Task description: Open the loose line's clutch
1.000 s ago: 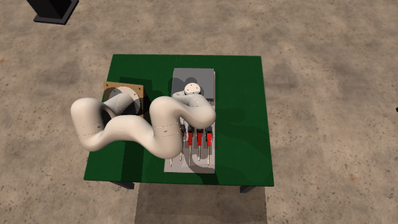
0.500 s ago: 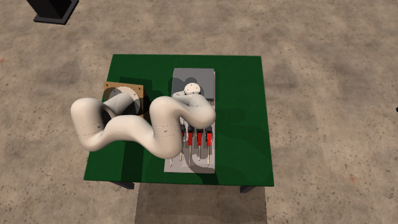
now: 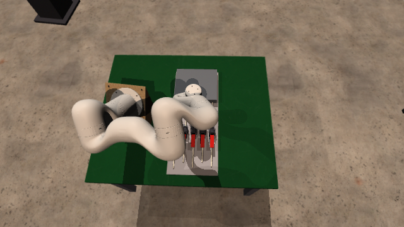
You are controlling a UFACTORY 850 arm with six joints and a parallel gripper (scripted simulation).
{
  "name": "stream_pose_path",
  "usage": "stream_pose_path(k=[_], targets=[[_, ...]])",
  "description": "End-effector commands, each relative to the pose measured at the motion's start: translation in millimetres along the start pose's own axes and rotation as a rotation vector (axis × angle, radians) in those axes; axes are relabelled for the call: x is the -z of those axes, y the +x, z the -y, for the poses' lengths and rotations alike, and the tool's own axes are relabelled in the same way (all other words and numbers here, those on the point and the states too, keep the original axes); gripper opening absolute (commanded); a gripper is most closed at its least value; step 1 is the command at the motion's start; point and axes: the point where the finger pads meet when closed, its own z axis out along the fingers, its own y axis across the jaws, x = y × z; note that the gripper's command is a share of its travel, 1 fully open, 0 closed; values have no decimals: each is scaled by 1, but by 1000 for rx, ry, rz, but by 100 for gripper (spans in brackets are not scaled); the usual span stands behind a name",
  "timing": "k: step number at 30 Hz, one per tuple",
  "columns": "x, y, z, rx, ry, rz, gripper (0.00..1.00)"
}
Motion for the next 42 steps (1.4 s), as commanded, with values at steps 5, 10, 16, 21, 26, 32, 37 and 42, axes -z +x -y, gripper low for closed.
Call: stream_pose_path(k=[5, 10, 16, 21, 26, 32, 37, 42], targets=[[0, 0, -9, 0, 1, 0, 0], [0, 0, -15, 0, 1, 0, 0], [0, 0, -21, 0, 1, 0, 0], [0, 0, -23, 0, 1, 0, 0], [0, 0, -25, 0, 1, 0, 0], [1, 0, -25, 0, 1, 0, 0], [4, 0, -25, 0, 1, 0, 0], [20, 0, -25, 0, 1, 0, 0]])
